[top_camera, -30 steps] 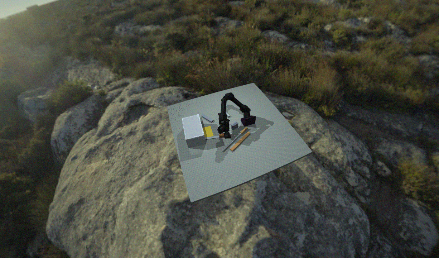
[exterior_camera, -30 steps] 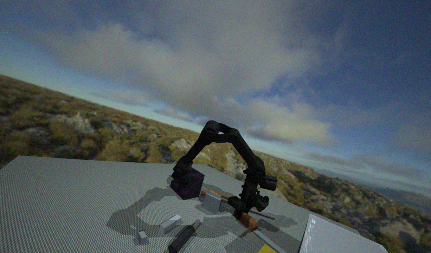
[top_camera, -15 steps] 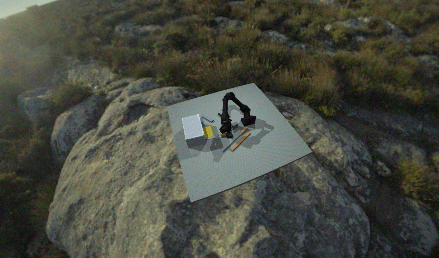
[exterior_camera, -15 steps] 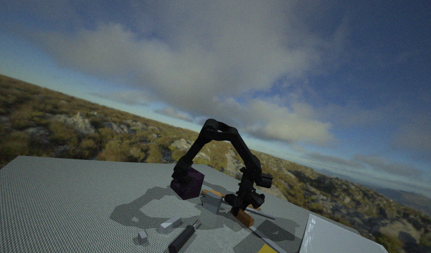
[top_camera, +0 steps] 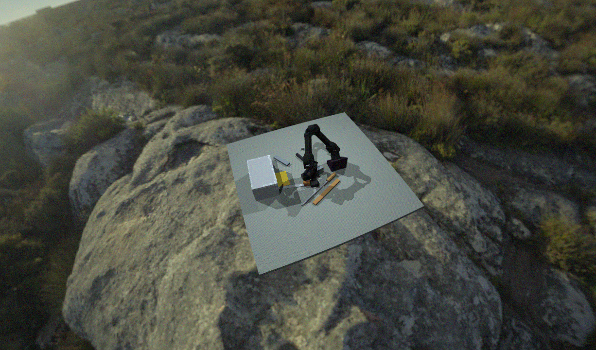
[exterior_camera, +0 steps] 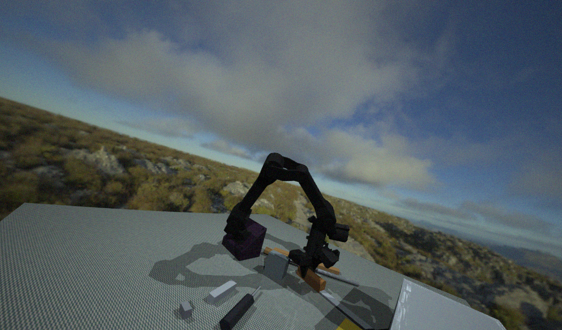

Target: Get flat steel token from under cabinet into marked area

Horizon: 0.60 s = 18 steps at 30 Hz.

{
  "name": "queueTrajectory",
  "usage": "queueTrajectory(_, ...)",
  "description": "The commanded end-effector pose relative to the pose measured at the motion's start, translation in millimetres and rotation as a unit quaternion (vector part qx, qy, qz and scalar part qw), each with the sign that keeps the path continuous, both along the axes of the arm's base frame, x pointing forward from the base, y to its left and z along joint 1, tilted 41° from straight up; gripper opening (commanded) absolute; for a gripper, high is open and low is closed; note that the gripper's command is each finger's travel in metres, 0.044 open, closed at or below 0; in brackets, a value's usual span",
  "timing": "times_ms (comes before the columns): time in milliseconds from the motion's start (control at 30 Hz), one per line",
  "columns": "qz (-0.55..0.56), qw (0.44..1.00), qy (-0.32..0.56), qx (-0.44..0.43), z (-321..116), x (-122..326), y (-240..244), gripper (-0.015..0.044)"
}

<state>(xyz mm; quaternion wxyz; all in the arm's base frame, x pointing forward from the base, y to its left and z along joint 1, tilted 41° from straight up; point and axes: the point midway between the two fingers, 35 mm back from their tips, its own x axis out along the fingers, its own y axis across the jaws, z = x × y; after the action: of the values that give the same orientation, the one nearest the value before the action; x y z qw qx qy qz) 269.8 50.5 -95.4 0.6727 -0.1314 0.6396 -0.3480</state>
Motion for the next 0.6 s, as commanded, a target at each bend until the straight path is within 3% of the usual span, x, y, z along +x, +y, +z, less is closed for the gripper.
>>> queueTrajectory(0,-0.001,1.000,0.003,-0.001,-2,-11,2,0.0000)
queueTrajectory(567,0.000,1.000,0.002,0.000,-7,-14,13,0.0000)
